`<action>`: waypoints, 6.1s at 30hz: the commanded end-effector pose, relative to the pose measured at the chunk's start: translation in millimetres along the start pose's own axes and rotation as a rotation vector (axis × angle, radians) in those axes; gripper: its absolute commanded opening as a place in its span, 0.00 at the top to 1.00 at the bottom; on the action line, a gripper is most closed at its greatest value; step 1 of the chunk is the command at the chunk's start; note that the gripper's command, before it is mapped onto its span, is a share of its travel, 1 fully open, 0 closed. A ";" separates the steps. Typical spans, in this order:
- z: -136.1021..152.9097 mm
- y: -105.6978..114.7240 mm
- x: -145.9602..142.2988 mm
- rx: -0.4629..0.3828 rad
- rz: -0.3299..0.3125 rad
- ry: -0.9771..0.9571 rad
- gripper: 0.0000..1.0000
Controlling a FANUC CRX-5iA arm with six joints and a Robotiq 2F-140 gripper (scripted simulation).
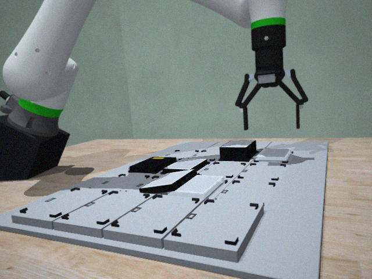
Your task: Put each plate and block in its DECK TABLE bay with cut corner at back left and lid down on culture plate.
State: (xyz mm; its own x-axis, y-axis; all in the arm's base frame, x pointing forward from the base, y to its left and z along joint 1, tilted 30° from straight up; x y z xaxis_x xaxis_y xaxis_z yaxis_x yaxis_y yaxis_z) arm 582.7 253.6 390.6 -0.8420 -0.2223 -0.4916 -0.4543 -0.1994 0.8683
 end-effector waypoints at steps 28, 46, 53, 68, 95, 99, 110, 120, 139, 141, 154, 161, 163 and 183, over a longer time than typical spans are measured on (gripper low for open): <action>-86.2 -3.0 70.3 -0.002 -0.004 0.929 0.00; -135.5 -5.3 111.0 -0.001 -0.004 1.463 0.00; -151.0 -6.1 123.7 -0.001 -0.004 1.523 0.00; -191.1 -7.9 156.7 -0.001 -0.004 1.523 0.00; -268.2 -11.5 220.3 0.000 -0.004 1.524 0.00; -280.7 -12.1 230.5 -0.001 -0.003 1.524 0.00; -281.3 -14.7 230.9 -0.001 -0.003 1.524 0.00; -281.3 -25.4 230.9 -0.001 -0.004 1.524 0.00; -281.2 -48.1 230.9 -0.001 -0.004 1.524 0.00; -281.2 -50.8 230.9 -0.001 -0.004 1.524 0.00; -281.2 -52.9 230.9 -0.001 -0.004 1.524 0.00; -281.2 -52.9 230.9 -0.001 -0.004 1.524 0.00; -281.2 -54.3 230.9 -0.001 -0.004 1.524 0.00; -281.1 -72.9 230.8 -0.001 -0.004 1.524 0.00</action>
State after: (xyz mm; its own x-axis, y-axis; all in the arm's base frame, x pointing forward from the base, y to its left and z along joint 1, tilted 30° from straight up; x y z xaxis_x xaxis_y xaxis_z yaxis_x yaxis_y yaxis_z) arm 502.8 -51.2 194.7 0.2523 -0.9632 -0.0932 -0.4537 -0.2028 0.8677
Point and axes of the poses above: the point where the finger pads meet when closed, its own y axis back along the fingers, its own x axis across the jaws, z = x × y, the point moved 7 cm from there along y, back along the fingers, and after that the axes turned 7 degrees about y, right-handed, at the moved point
